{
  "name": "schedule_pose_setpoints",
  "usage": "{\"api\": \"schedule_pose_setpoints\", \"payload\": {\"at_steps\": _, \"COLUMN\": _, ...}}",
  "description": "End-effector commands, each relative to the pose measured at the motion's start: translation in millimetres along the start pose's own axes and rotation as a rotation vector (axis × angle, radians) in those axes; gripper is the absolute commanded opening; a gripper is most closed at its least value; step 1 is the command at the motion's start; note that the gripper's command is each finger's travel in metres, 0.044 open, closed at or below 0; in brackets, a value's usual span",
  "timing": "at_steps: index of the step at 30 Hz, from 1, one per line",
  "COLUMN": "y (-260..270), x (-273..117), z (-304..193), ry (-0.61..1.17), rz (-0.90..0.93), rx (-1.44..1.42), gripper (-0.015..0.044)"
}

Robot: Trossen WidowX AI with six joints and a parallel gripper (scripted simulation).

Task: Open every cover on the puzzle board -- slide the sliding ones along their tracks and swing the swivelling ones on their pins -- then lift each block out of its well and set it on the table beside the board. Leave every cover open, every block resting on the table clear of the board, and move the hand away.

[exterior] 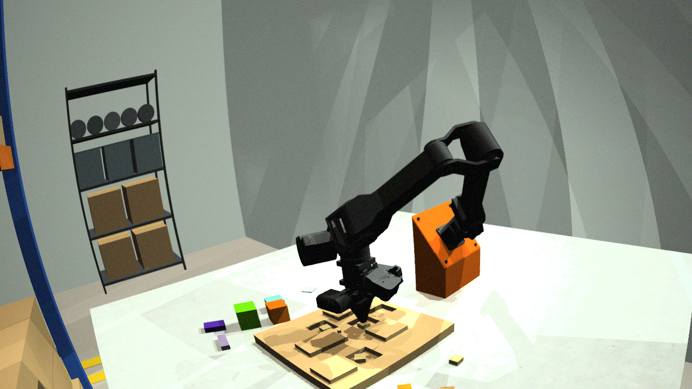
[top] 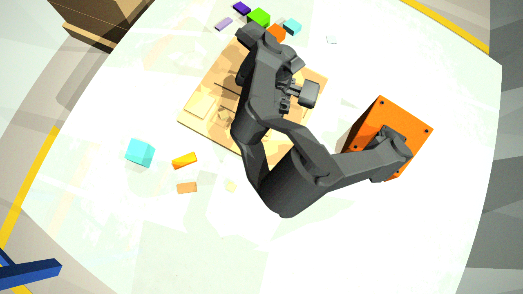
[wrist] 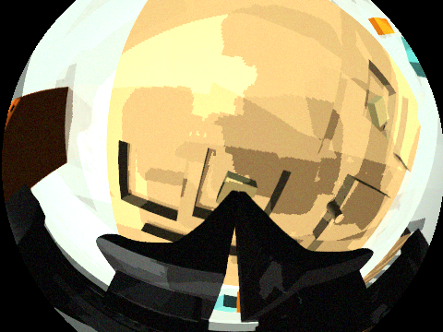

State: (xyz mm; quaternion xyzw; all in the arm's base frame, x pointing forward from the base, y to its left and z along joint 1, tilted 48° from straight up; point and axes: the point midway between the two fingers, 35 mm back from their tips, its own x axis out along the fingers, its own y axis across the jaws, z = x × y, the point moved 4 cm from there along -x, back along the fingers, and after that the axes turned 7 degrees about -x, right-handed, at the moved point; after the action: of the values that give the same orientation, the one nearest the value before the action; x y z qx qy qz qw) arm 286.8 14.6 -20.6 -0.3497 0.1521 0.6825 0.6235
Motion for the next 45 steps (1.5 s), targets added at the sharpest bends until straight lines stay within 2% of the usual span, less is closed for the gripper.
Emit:
{"api": "schedule_pose_setpoints", "payload": {"at_steps": 1, "y": 0.4, "x": -9.5, "z": -0.4, "ry": 0.001, "rz": -0.001, "rx": -0.694, "gripper": 0.0000}}
{"api": "schedule_pose_setpoints", "payload": {"at_steps": 5, "y": 0.6, "x": -10.3, "z": -0.4, "ry": 0.001, "rz": -0.001, "rx": -0.750, "gripper": 0.0000}}
{"api": "schedule_pose_setpoints", "payload": {"at_steps": 6, "y": 0.2, "x": -3.3, "z": 0.3, "ry": -0.002, "rz": 0.000, "rx": -0.285, "gripper": 0.0026}}
{"api": "schedule_pose_setpoints", "payload": {"at_steps": 11, "y": -0.5, "x": -14.3, "z": -0.7, "ry": 0.001, "rz": 0.000, "rx": -0.377, "gripper": 0.0144}}
{"api": "schedule_pose_setpoints", "payload": {"at_steps": 29, "y": 0.2, "x": -60.2, "z": -0.9, "ry": 0.003, "rz": 0.001, "rx": -0.747, "gripper": 0.0144}}
{"api": "schedule_pose_setpoints", "payload": {"at_steps": 36, "y": 0.0, "x": -56.3, "z": -1.0, "ry": 0.004, "rz": 0.001, "rx": -0.750, "gripper": 0.0144}}
{"api": "schedule_pose_setpoints", "payload": {"at_steps": 45, "y": -0.5, "x": -32.1, "z": -0.7, "ry": 0.003, "rz": 0.000, "rx": -0.750, "gripper": 0.0144}}
